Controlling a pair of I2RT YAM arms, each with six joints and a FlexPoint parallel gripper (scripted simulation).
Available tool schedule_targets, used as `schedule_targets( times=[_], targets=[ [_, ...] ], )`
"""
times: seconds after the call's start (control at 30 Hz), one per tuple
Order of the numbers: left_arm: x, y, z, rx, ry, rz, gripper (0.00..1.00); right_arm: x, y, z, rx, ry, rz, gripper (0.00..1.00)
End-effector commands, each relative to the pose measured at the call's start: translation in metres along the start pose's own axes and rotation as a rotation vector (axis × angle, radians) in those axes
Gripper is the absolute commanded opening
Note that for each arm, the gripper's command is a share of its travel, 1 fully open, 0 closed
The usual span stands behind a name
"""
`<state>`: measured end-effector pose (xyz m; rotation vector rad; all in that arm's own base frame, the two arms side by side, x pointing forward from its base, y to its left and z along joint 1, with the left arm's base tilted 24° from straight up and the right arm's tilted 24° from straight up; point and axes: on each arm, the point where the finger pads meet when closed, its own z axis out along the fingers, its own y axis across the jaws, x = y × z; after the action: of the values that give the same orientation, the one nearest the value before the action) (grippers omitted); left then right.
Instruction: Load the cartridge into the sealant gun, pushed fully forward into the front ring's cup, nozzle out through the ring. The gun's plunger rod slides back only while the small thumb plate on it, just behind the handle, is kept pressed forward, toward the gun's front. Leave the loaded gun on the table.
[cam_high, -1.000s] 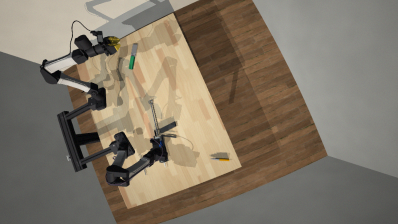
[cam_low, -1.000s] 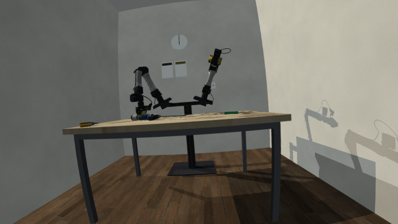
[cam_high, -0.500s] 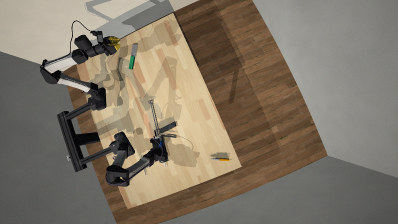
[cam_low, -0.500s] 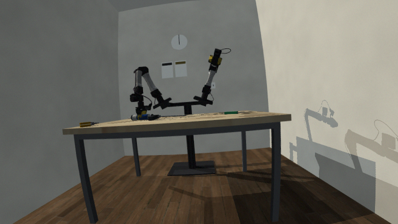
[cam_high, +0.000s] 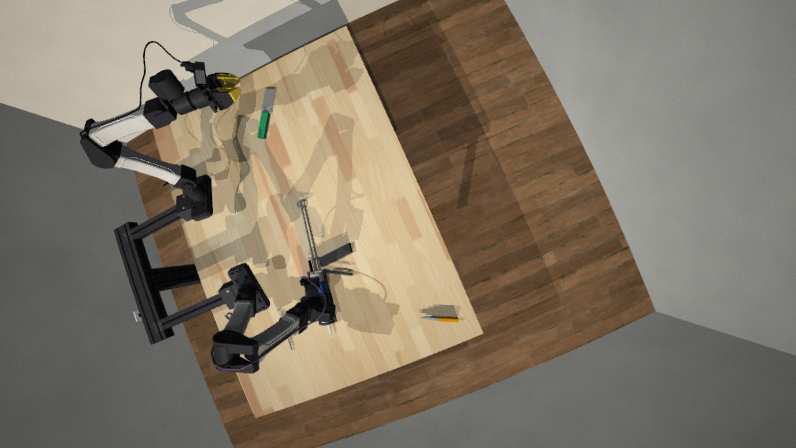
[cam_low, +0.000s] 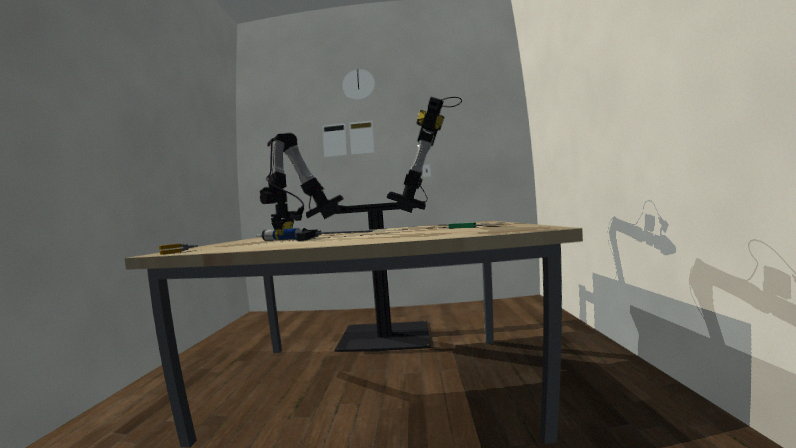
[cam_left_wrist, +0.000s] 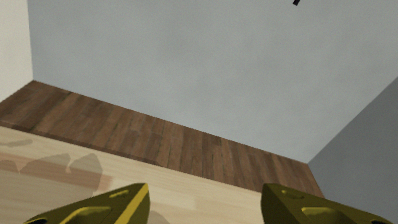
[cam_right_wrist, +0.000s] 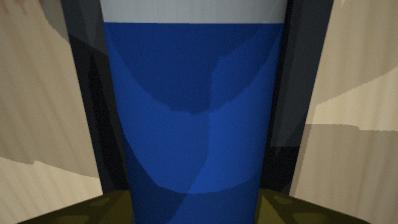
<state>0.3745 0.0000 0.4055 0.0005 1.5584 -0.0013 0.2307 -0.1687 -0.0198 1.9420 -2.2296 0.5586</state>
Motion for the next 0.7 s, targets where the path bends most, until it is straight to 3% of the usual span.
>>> schedule_targets(
  times=[0.0, 0.23, 0.67],
  targets=[
    [-0.021, -0.006, 0.001, 0.013, -0.049, -0.003, 0.53, 0.002, 0.004, 0.007, -0.012, 0.011, 0.005, 0.59],
    [-0.021, -0.006, 0.001, 0.013, -0.049, -0.003, 0.53, 0.005, -0.012, -0.01, 0.059, 0.017, 0.019, 0.59],
    [-0.021, -0.006, 0.001, 0.013, -0.049, -0.003, 0.53, 0.002, -0.008, -0.01, 0.056, 0.024, 0.016, 0.59]
  ],
)
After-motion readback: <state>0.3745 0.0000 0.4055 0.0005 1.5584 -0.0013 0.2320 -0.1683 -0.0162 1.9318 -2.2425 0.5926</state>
